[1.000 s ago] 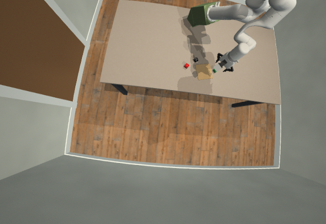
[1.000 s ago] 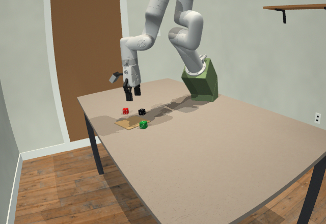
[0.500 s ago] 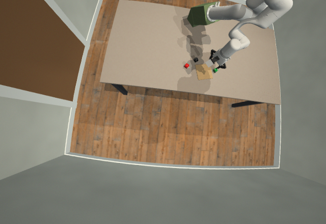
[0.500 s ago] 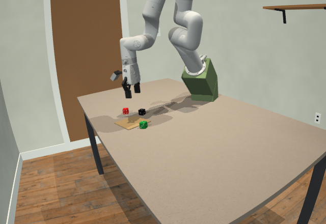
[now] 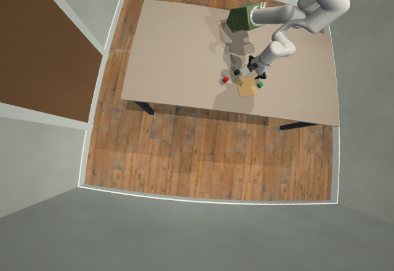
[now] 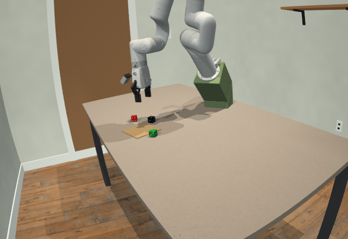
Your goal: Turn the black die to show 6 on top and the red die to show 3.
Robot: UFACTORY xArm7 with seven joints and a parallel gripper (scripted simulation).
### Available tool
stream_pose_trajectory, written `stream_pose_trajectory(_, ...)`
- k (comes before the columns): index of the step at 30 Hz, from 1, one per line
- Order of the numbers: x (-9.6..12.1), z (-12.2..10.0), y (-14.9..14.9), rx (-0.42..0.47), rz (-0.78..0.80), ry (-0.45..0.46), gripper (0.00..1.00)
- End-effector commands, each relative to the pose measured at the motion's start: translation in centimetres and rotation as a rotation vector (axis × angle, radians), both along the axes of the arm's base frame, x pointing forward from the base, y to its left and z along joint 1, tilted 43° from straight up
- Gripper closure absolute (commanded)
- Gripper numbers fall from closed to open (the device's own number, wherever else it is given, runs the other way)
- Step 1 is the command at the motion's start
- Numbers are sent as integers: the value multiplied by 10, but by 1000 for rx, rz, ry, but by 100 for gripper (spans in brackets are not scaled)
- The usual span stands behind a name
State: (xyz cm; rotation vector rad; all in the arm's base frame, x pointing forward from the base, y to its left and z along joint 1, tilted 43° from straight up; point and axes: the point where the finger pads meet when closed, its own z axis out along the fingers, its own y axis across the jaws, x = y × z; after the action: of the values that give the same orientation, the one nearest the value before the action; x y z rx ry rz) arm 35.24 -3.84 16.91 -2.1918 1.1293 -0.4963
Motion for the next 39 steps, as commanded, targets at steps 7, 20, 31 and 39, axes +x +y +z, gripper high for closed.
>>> stream_pose_trajectory(7, -18, -27, -29, 28, -37, 12, 0)
stream_pose_trajectory(20, -18, -27, -29, 28, -37, 12, 0)
stream_pose_trajectory(31, -32, -46, -45, 46, -61, 21, 0)
stream_pose_trajectory(39, -38, -52, -49, 52, -70, 24, 0)
